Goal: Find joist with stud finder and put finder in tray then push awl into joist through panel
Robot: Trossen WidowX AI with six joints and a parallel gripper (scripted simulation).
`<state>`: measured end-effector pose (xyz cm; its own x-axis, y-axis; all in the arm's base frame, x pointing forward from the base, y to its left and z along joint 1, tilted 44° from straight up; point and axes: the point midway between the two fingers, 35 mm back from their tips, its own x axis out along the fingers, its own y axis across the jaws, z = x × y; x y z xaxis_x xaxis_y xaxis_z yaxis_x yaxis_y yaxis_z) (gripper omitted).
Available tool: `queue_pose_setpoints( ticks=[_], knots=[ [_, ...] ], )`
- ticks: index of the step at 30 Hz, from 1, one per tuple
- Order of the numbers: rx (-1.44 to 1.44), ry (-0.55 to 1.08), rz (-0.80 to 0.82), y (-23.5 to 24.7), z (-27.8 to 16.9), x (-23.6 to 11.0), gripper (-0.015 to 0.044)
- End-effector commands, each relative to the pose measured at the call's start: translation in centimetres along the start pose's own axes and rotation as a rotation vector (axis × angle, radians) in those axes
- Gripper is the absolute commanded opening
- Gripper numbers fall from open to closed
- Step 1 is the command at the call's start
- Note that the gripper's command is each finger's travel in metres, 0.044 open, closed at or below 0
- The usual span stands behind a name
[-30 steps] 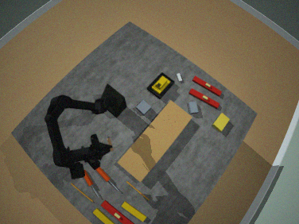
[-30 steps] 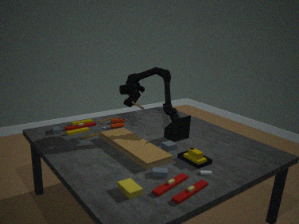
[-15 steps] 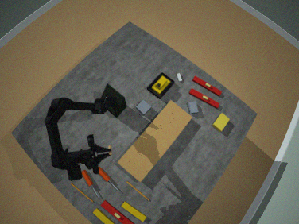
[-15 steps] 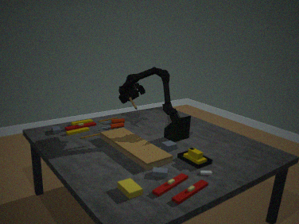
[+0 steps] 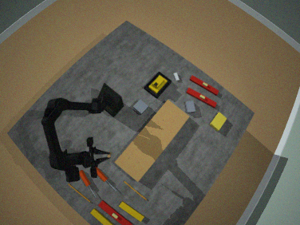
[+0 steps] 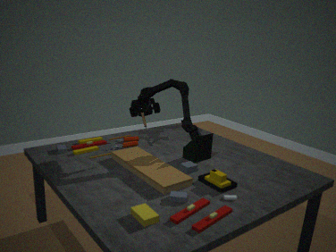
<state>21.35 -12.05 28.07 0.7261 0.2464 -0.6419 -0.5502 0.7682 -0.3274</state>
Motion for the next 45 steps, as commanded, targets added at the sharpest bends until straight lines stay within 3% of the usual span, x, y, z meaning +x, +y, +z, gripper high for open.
queue_pose_setpoints(
  ticks=[1,24,45],
  knots=[
    [-0.021,0.028,-0.009,-0.4,-0.8,1.5,0.0],
    [-0.156,0.142,-0.236,-3.5,-4.2,10.5,0.0],
    [-0.179,0.052,-0.546,-3.0,-3.2,15.5,0.0]
  ],
)
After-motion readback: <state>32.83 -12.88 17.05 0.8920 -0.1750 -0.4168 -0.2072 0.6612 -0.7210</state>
